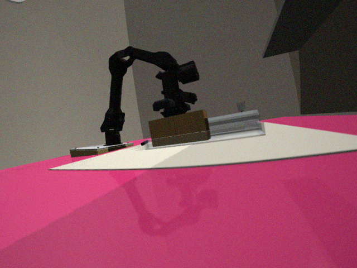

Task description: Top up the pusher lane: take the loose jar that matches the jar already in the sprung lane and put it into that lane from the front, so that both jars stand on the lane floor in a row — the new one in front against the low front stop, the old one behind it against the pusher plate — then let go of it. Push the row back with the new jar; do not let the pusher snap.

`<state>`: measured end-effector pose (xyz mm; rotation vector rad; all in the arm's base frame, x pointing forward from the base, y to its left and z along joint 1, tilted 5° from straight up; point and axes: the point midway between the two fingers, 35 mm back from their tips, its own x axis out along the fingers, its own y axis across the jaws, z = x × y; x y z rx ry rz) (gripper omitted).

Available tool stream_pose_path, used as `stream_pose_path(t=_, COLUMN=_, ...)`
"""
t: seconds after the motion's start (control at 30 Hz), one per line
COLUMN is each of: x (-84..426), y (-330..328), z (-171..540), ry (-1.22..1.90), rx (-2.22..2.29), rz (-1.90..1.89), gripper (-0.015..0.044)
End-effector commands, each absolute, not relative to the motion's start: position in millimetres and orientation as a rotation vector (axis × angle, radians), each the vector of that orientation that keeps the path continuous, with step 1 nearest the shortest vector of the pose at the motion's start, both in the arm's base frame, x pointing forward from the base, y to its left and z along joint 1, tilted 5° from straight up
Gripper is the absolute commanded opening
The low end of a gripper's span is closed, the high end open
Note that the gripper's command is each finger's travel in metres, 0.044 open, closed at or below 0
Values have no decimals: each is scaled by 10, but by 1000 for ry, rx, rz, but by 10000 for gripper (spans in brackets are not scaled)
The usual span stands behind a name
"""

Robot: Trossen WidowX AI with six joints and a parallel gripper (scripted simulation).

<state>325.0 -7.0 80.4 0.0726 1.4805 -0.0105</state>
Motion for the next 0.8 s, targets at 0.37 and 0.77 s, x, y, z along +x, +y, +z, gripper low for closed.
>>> stream_pose_path(t=0.37, x=3237, y=-68, z=802, ry=1468, rx=75, rz=-9, gripper=0)
stream_pose_path(t=0.77, x=3228, y=-69, z=801, ry=1468, rx=75, rz=-9, gripper=0)
